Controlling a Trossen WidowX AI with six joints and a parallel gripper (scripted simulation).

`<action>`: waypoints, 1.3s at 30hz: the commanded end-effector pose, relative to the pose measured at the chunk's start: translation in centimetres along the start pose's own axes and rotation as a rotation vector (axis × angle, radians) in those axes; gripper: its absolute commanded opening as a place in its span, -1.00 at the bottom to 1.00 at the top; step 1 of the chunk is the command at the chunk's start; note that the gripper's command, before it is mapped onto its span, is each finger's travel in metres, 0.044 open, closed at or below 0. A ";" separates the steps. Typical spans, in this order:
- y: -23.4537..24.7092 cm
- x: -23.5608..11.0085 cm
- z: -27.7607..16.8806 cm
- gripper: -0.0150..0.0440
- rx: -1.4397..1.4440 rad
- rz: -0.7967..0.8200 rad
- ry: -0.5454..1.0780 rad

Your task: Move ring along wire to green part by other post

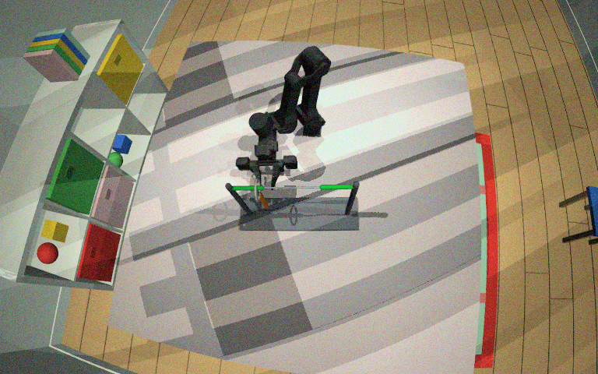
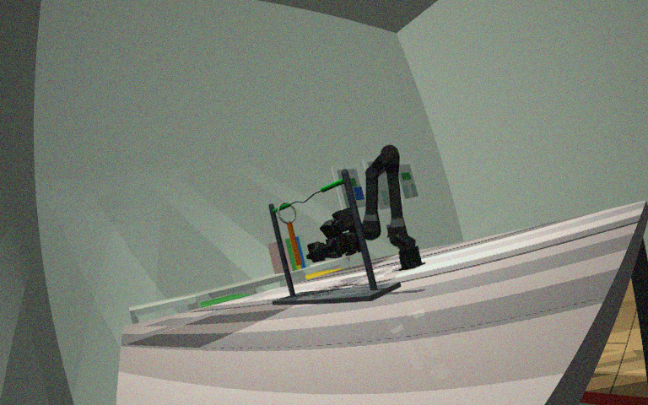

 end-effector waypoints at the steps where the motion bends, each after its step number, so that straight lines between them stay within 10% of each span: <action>1: -0.2 0.6 1.2 0.05 -0.004 -0.008 -0.006; 39: -0.6 5.7 1.4 0.05 -0.006 -0.009 -0.008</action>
Point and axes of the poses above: the point midway between the two fingers, 35 mm back from their tips, its own x axis out along the fingers, its own y axis across the jaws, z = x × y, the point moved 4 cm from there along -x, back along the fingers, and after that the axes turned 14 degrees about -x, right-handed, at the moved point
